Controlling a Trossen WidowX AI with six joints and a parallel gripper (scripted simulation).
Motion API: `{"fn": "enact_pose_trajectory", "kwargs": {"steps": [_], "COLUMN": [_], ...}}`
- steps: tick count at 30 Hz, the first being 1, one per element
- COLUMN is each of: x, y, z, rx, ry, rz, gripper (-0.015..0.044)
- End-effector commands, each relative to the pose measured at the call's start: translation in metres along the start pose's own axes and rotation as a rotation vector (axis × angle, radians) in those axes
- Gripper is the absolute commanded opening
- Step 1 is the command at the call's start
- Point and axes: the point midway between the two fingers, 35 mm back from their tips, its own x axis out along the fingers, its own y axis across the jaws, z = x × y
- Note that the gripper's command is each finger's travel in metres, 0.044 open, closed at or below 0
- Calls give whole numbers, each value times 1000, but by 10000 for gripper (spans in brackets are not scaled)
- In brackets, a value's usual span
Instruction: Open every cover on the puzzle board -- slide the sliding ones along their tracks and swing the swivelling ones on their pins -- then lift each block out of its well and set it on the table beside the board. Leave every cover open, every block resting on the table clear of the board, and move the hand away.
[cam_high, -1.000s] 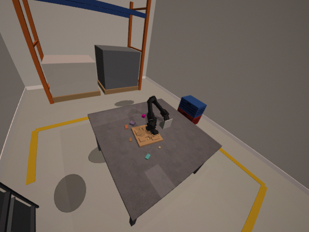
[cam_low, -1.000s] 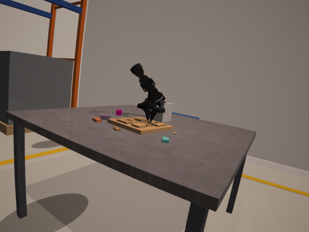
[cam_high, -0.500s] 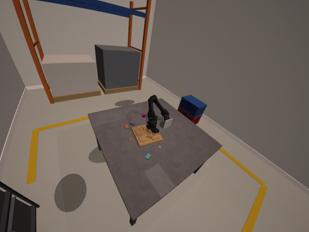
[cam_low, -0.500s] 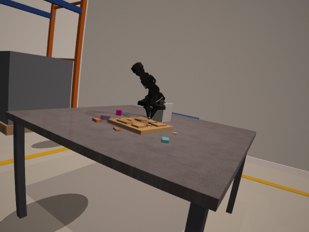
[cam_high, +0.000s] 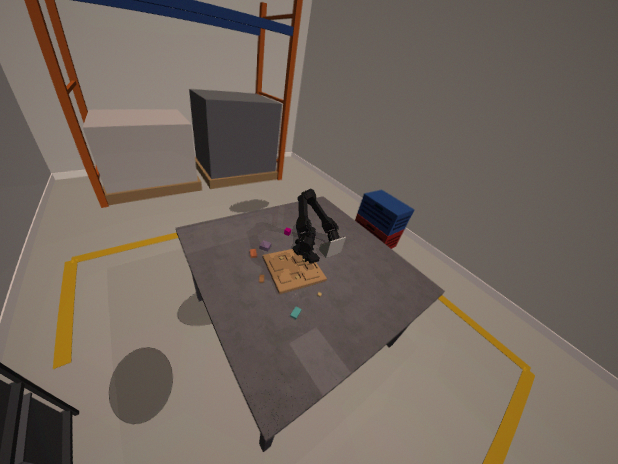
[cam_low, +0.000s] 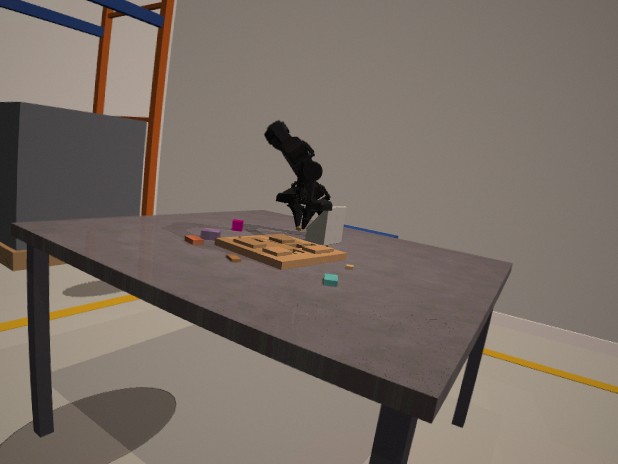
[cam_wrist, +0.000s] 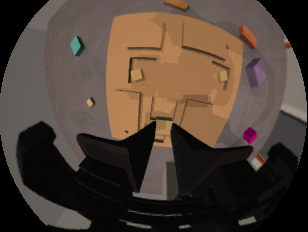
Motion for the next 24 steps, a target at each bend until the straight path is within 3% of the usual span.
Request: {"fn": "enact_pose_trajectory", "kwargs": {"steps": [1,11,24], "x": [-12,-32,-40], "y": [0,2,50], "z": [1,0,-2], "rx": [6,6,5], "ry": [0,0,-1], "rz": [4,4,16], "gripper": [80,80,80]}}
